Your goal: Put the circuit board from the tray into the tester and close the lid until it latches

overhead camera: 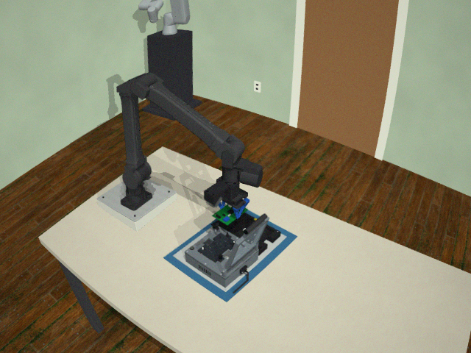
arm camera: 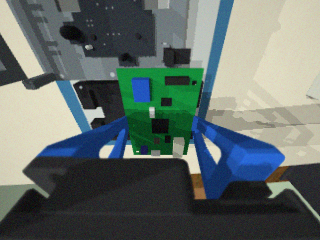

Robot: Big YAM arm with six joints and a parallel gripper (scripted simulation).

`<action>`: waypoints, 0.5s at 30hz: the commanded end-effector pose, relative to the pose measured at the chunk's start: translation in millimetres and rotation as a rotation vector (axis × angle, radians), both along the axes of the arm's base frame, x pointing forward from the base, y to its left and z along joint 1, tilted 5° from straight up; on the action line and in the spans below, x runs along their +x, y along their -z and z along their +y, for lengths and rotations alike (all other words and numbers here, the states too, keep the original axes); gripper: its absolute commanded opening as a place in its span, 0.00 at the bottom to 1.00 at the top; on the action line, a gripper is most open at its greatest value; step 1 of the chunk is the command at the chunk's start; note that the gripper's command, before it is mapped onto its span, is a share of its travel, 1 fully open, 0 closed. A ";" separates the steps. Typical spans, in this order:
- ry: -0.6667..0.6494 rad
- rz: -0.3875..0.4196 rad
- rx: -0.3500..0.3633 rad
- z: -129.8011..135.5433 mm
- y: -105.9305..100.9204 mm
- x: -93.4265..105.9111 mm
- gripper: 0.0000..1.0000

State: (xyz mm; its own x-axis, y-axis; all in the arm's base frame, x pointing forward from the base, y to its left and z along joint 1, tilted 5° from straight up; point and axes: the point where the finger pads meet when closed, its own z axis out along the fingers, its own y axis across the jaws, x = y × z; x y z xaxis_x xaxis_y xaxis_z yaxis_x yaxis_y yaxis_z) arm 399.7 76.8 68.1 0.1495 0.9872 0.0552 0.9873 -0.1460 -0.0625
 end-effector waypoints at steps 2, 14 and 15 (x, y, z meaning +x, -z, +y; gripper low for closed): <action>-0.007 -0.063 0.006 -16.6 -24.2 31.7 0.72; -0.007 -0.057 0.001 -54.6 -22.2 39.1 0.72; -0.007 -0.057 0.001 -58.4 -22.1 39.9 0.72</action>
